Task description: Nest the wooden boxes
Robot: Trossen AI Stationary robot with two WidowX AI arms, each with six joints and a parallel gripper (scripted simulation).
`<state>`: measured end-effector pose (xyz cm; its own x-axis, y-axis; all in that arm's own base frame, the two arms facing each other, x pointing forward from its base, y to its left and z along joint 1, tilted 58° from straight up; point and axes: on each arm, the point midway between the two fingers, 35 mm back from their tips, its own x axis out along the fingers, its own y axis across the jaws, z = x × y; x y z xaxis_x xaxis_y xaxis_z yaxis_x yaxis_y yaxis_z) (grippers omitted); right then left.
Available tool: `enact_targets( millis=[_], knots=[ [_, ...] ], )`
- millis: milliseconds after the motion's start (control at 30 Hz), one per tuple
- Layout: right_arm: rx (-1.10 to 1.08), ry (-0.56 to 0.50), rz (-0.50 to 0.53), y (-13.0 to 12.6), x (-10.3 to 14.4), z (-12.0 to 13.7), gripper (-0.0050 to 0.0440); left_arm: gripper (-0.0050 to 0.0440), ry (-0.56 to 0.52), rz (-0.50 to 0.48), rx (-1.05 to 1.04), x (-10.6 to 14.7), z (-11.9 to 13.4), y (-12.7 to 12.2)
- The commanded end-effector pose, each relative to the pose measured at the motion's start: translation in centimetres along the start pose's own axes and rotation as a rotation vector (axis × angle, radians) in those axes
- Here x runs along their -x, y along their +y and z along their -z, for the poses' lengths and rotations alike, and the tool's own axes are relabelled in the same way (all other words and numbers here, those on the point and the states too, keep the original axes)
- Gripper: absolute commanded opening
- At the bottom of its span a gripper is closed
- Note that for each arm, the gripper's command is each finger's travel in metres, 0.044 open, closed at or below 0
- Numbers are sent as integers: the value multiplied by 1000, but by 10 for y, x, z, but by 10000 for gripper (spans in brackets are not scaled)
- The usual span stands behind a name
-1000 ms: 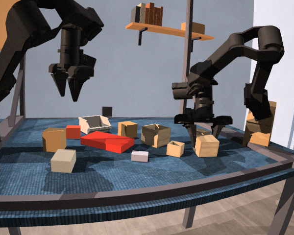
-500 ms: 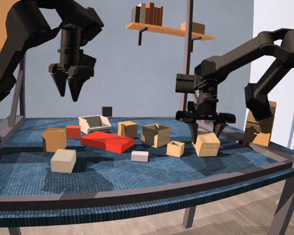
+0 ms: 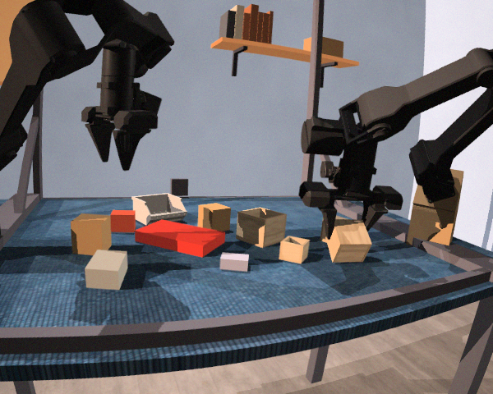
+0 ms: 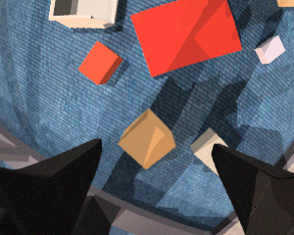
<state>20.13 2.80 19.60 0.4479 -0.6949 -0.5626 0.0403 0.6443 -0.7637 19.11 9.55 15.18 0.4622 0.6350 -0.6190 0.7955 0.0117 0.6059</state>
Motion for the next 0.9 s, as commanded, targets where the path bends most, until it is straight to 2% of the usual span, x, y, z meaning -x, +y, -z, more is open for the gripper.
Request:
enact_targets(
  millis=[0, 233, 700, 867],
  knots=[
    [-1, -2, 0, -1, 1, -1, 400, -50, -112, -18, 6, 7, 10, 4],
    [-1, -2, 0, -1, 1, -1, 400, -50, -159, -24, 4, 9, 13, 5],
    [-1, -2, 0, -1, 1, -1, 400, -50, -395, -13, -6, 12, 28, 4],
    [-1, -2, 0, -1, 1, -1, 400, -50, -411, -14, -6, 12, 30, 4]
  ],
)
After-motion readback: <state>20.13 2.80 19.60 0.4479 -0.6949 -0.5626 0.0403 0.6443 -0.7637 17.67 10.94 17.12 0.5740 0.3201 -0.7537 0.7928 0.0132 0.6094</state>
